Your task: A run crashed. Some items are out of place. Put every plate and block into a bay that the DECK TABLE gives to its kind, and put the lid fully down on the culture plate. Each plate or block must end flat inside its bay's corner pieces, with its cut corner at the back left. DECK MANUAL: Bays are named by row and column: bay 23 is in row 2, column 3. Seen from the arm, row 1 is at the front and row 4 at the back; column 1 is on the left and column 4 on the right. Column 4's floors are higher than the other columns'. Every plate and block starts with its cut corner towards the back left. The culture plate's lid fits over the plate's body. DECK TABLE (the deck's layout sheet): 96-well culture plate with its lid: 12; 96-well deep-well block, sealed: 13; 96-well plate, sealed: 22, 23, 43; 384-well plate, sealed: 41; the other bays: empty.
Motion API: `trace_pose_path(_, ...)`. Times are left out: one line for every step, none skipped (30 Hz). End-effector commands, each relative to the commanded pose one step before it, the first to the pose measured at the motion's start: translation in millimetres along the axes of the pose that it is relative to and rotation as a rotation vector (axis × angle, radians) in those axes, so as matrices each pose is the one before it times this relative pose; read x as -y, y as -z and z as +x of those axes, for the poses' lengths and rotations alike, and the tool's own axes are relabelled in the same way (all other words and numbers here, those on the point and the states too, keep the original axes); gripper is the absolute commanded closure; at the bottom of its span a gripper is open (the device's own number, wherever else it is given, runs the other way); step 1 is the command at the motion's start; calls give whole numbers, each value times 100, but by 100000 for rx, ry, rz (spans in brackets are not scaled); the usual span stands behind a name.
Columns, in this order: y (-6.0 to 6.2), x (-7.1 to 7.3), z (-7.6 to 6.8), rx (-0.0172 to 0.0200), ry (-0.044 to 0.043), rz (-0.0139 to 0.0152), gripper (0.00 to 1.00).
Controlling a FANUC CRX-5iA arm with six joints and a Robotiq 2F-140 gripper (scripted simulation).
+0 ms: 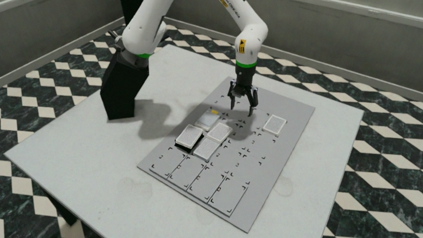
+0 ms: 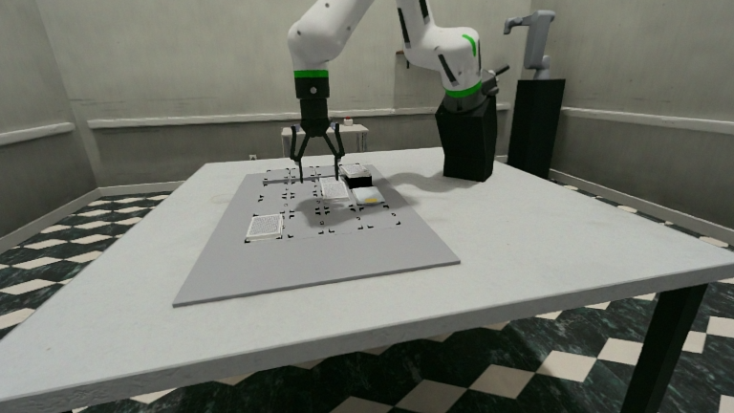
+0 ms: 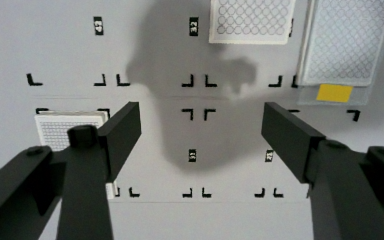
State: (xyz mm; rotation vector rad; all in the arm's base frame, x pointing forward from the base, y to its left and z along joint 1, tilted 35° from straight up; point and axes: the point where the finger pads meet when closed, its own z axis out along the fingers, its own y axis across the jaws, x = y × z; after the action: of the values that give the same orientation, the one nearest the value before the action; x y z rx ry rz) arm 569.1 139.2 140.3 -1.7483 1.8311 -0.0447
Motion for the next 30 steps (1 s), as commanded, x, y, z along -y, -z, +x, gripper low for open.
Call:
trace_pose_path(-173, -1619, 518, -3, 36, 319, 30)
trace_pose_path(-58, -377, 121, 0, 0, -1, 30)
trace_pose_path(-58, -377, 121, 0, 0, -1, 30)
trace_pose_path(0, 0, 0, 0, 0, 0, 30)
trace_pose_path(0, 0, 0, 0, 0, 0, 30)
trace_pose_path(-58, -378, 120, 0, 0, -1, 30)
trace_pose_path(-58, -377, 121, 0, 0, -1, 30)
trace_pose_path(-58, -377, 121, 0, 0, -1, 30)
trace_pose_path(-58, -377, 121, 0, 0, -1, 30)
trace_pose_path(-58, -377, 121, 0, 0, -1, 30)
trace_pose_path(-58, -377, 121, 0, 0, -1, 30)
trace_pose_path(-58, -377, 121, 0, 0, -1, 30)
trace_pose_path(-58, -377, 121, 0, 0, -1, 30)
trace_pose_path(-58, -377, 121, 0, 0, -1, 30)
trace_pose_path(-58, -377, 121, 0, 0, -1, 30)
trace_pose_path(-58, -377, 121, 0, 0, -1, 30)
trace_pose_path(-58, -377, 121, 0, 0, -1, 30)
trace_pose_path(-58, -377, 121, 0, 0, -1, 30)
trace_pose_path(-58, -377, 121, 0, 0, -1, 30)
trace_pose_path(-58, -377, 121, 0, 0, -1, 30)
trace_pose_path(0, 0, 0, 0, 0, 0, 30)
trace_pose_path(0, 0, 0, 0, 0, 0, 30)
trace_pose_path(-58, -379, 120, -1, 0, -1, 30)
trace_pose_path(-58, -377, 121, 0, 0, -1, 30)
trace_pose_path(-58, -377, 121, 0, 0, -1, 30)
trace_pose_path(-58, -377, 121, 0, 0, -1, 30)
trace_pose_path(-58, -377, 121, 0, 0, -1, 30)
trace_pose_path(-58, -377, 121, 0, 0, -1, 30)
trace_pose_path(-58, -377, 121, 0, 0, -1, 30)
trace_pose_path(-58, -377, 121, 0, 0, -1, 30)
